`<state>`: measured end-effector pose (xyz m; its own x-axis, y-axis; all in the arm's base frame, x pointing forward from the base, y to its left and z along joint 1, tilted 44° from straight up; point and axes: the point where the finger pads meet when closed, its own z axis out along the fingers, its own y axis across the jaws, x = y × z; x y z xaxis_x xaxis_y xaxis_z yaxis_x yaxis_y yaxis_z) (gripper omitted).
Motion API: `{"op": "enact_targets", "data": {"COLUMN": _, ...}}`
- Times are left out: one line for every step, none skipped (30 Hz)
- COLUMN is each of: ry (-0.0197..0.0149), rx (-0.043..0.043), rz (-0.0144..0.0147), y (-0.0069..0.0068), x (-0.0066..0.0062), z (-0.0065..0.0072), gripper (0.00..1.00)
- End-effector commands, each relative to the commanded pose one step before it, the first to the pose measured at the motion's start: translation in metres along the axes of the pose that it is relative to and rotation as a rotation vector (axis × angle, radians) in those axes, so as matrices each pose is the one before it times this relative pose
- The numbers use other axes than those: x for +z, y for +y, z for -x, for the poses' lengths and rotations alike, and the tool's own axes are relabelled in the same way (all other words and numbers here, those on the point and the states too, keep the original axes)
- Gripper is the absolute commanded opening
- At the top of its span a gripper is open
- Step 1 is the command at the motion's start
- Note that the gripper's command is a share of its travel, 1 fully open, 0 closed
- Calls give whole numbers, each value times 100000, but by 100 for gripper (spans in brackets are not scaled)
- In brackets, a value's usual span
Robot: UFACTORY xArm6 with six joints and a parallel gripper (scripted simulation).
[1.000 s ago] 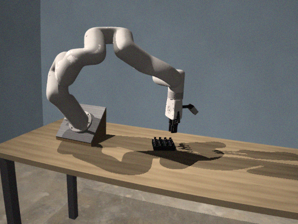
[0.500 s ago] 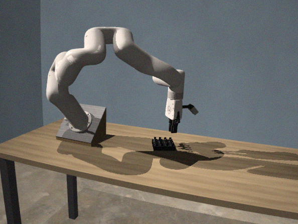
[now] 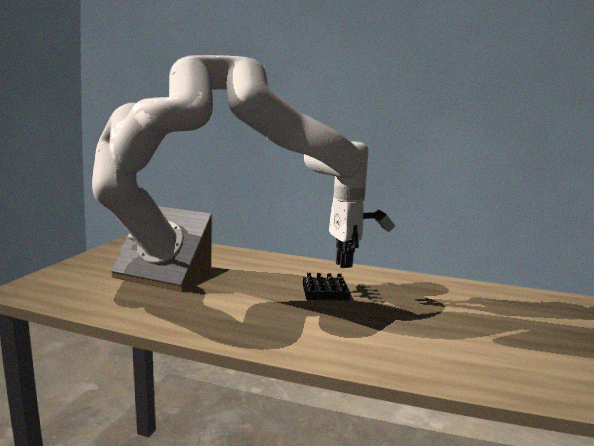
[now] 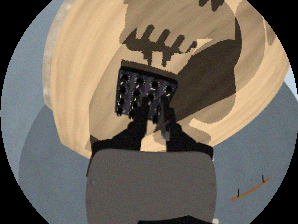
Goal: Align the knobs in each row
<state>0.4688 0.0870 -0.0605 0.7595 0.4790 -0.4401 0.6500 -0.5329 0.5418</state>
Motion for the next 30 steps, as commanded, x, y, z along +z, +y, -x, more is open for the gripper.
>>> {"op": "enact_targets", "data": {"ry": 403, "rx": 118, "rz": 77, "y": 57, "x": 296, "z": -118, "gripper": 19}}
{"op": "enact_targets", "data": {"ry": 0, "rx": 0, "rz": 0, "y": -2, "x": 128, "z": 1, "gripper": 19}}
{"op": "enact_targets", "data": {"ry": 0, "rx": 0, "rz": 1, "y": -1, "x": 131, "z": 0, "gripper": 19}}
{"op": "enact_targets", "data": {"ry": -1, "rx": 0, "rz": 1, "y": -1, "x": 134, "z": 0, "gripper": 19}}
{"op": "enact_targets", "data": {"ry": 0, "rx": 0, "rz": 0, "y": -2, "x": 136, "z": 1, "gripper": 19}}
{"op": "enact_targets", "data": {"ry": 0, "rx": 0, "rz": 0, "y": 0, "x": 0, "z": 0, "gripper": 19}}
{"op": "enact_targets", "data": {"ry": 0, "rx": 0, "rz": 0, "y": 0, "x": 0, "z": 0, "gripper": 19}}
{"op": "enact_targets", "data": {"ry": 0, "rx": -1, "rz": 0, "y": -2, "x": 138, "z": 1, "gripper": 19}}
{"op": "enact_targets", "data": {"ry": -1, "rx": 0, "rz": 1, "y": -1, "x": 139, "z": 0, "gripper": 19}}
{"op": "enact_targets", "data": {"ry": -1, "rx": 0, "rz": 1, "y": -1, "x": 139, "z": 0, "gripper": 19}}
{"op": "enact_targets", "data": {"ry": 0, "rx": 0, "rz": 0, "y": -2, "x": 139, "z": 1, "gripper": 19}}
{"op": "enact_targets", "data": {"ry": 0, "rx": 0, "rz": 0, "y": -2, "x": 138, "z": 1, "gripper": 19}}
{"op": "enact_targets", "data": {"ry": -1, "rx": 0, "rz": 1, "y": -1, "x": 136, "z": 0, "gripper": 19}}
{"op": "enact_targets", "data": {"ry": 0, "rx": 0, "rz": 1, "y": -1, "x": 134, "z": 0, "gripper": 19}}
{"op": "enact_targets", "data": {"ry": 0, "rx": -1, "rz": 0, "y": -2, "x": 132, "z": 1, "gripper": 19}}
{"op": "enact_targets", "data": {"ry": 0, "rx": 0, "rz": 1, "y": -1, "x": 129, "z": 0, "gripper": 19}}
{"op": "enact_targets", "data": {"ry": -1, "rx": 0, "rz": 1, "y": -1, "x": 125, "z": 0, "gripper": 19}}
{"op": "enact_targets", "data": {"ry": 0, "rx": 0, "rz": 0, "y": -1, "x": 121, "z": 0, "gripper": 19}}
{"op": "enact_targets", "data": {"ry": 0, "rx": -1, "rz": 0, "y": -2, "x": 116, "z": 1, "gripper": 19}}
{"op": "enact_targets", "data": {"ry": 0, "rx": 0, "rz": 0, "y": -1, "x": 111, "z": 0, "gripper": 19}}
{"op": "enact_targets", "data": {"ry": -1, "rx": 0, "rz": 1, "y": -1, "x": 105, "z": 0, "gripper": 19}}
{"op": "enact_targets", "data": {"ry": 0, "rx": 0, "rz": 1, "y": -1, "x": 100, "z": 0, "gripper": 19}}
{"op": "enact_targets", "data": {"ry": 0, "rx": 0, "rz": 0, "y": 0, "x": 0, "z": 0, "gripper": 19}}
{"op": "enact_targets", "data": {"ry": 0, "rx": 0, "rz": 0, "y": 0, "x": 0, "z": 0, "gripper": 19}}
{"op": "enact_targets", "data": {"ry": 0, "rx": 0, "rz": 0, "y": -1, "x": 94, "z": 0, "gripper": 19}}
{"op": "enact_targets", "data": {"ry": 0, "rx": 0, "rz": 0, "y": -1, "x": 88, "z": 1, "gripper": 19}}
{"op": "enact_targets", "data": {"ry": 0, "rx": 0, "rz": 0, "y": -1, "x": 81, "z": 0, "gripper": 19}}
{"op": "enact_targets", "data": {"ry": 0, "rx": 0, "rz": 1, "y": -1, "x": 74, "z": 0, "gripper": 19}}
{"op": "enact_targets", "data": {"ry": 0, "rx": 0, "rz": 1, "y": -1, "x": 67, "z": 0, "gripper": 19}}
{"op": "enact_targets", "data": {"ry": 0, "rx": 0, "rz": 0, "y": -1, "x": 60, "z": 0, "gripper": 19}}
